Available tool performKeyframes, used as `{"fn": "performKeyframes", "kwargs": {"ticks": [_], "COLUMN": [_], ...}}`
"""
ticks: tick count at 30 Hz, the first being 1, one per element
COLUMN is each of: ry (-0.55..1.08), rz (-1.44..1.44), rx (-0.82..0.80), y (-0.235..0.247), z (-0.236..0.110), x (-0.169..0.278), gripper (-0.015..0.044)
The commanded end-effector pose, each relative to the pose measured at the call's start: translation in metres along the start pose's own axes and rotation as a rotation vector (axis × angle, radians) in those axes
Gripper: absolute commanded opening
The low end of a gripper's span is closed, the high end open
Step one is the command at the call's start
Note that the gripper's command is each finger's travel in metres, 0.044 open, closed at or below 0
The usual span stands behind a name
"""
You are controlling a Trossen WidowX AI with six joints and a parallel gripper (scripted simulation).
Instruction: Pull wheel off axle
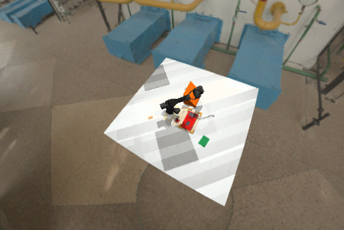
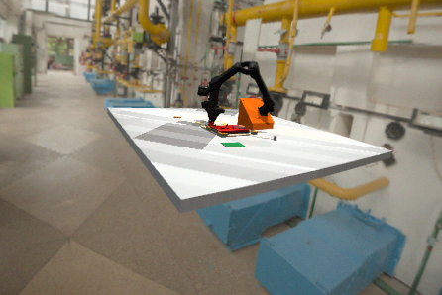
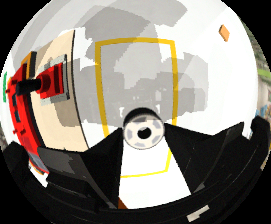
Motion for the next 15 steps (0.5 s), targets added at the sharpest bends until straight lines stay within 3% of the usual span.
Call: {"fn": "performKeyframes", "kwargs": {"ticks": [1, 7, 15], "ry": [0.004, 0.003, -0.005], "rz": [-0.001, -0.001, 0.004], "rx": [-0.002, -0.002, 0.001], "y": [0.0, 0.0, 0.0], "z": [0.0, -0.002, -0.06], "x": [0.0, 0.0, 0.001], "gripper": [0.0131, 0.0289, 0.03]}}
Point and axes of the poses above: the point midway between the two fingers, 35 mm back from their tips, its own z axis out along the fingers, its own y axis across the jaws, x = y × z, the point moved 5 cm from there along -z, back along the fingers, and after that the axes turned 13 degrees about -z, right-handed, at the moved point
